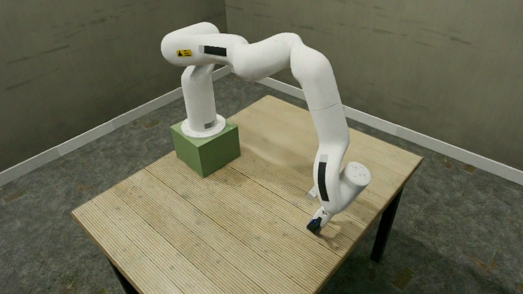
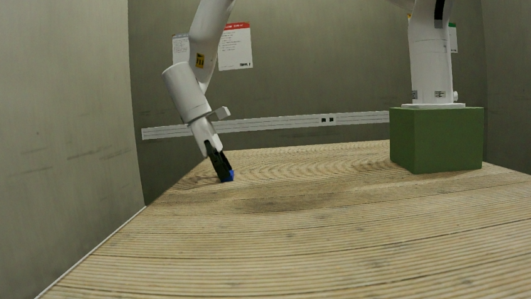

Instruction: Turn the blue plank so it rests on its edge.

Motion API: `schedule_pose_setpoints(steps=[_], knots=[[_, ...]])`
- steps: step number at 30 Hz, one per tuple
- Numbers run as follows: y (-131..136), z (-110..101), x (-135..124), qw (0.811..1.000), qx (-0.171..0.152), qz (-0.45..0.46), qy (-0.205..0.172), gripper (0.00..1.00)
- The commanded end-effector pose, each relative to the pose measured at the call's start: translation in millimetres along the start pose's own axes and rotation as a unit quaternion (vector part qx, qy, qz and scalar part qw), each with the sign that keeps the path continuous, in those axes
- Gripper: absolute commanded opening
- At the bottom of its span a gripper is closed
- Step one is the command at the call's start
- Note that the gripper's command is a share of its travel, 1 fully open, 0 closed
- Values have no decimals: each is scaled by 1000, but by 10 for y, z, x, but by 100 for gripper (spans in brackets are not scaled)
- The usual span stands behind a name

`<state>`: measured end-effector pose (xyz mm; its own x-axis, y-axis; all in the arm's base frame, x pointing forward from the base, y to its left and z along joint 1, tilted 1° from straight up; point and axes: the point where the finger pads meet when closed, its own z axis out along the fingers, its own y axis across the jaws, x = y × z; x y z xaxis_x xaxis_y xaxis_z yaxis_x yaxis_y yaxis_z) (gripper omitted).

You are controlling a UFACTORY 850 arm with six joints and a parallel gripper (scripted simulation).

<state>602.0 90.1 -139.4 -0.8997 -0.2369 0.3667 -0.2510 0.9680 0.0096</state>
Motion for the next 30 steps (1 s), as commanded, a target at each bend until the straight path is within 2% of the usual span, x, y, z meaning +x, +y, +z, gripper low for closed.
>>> schedule_pose_setpoints(steps=[1, 14, 20, 22, 26, 30], knots=[[-1, -11, -6, 1000, 0, 0, -1, 72], [-1, -41, 6, 1000, 0, 0, -1, 72], [-1, -260, 93, 1000, 0, 0, -1, 72], [-1, -260, 93, 1000, 0, 0, -1, 72], [-1, -416, 154, 1000, 0, 0, -1, 72], [-1, -471, 176, 1000, 0, 0, -1, 72]])
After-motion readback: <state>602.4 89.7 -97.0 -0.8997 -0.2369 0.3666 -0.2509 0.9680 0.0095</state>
